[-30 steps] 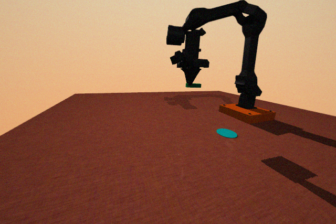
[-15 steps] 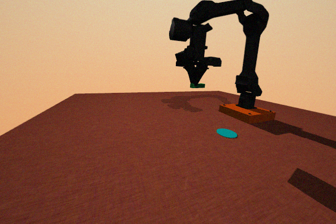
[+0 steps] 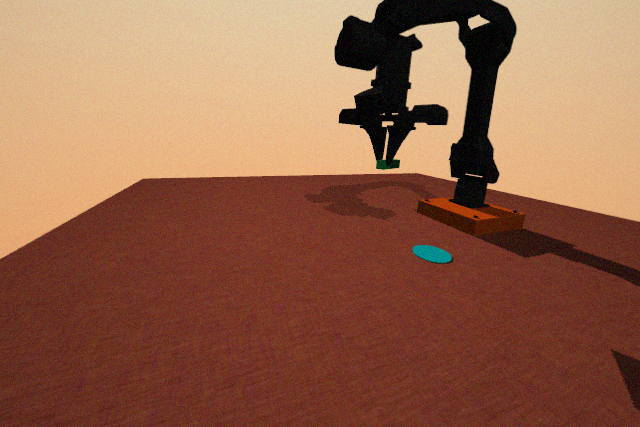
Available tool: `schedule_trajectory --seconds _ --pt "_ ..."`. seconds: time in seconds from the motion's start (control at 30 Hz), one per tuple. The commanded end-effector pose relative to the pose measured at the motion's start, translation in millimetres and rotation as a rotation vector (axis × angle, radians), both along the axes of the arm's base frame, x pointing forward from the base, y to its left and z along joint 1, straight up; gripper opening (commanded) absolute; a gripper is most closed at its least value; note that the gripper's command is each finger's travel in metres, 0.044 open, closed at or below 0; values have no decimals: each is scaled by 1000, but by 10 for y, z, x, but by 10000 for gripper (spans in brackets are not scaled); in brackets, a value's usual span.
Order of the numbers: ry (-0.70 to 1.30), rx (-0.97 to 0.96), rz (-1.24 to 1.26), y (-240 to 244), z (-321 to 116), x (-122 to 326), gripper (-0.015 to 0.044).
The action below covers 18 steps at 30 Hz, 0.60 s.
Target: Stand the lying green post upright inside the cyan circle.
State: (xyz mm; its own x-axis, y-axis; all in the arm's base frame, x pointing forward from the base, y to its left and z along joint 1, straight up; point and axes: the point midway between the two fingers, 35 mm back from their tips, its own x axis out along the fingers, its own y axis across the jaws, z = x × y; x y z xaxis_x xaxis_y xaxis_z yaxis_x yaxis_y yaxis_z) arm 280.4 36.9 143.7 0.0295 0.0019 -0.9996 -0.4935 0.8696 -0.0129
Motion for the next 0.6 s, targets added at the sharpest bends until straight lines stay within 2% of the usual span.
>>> schedule_trajectory --seconds 0.0,0.57 --pt "0 -1 81 120 16 -28 23" --pt "0 -6 406 604 55 -188 23"
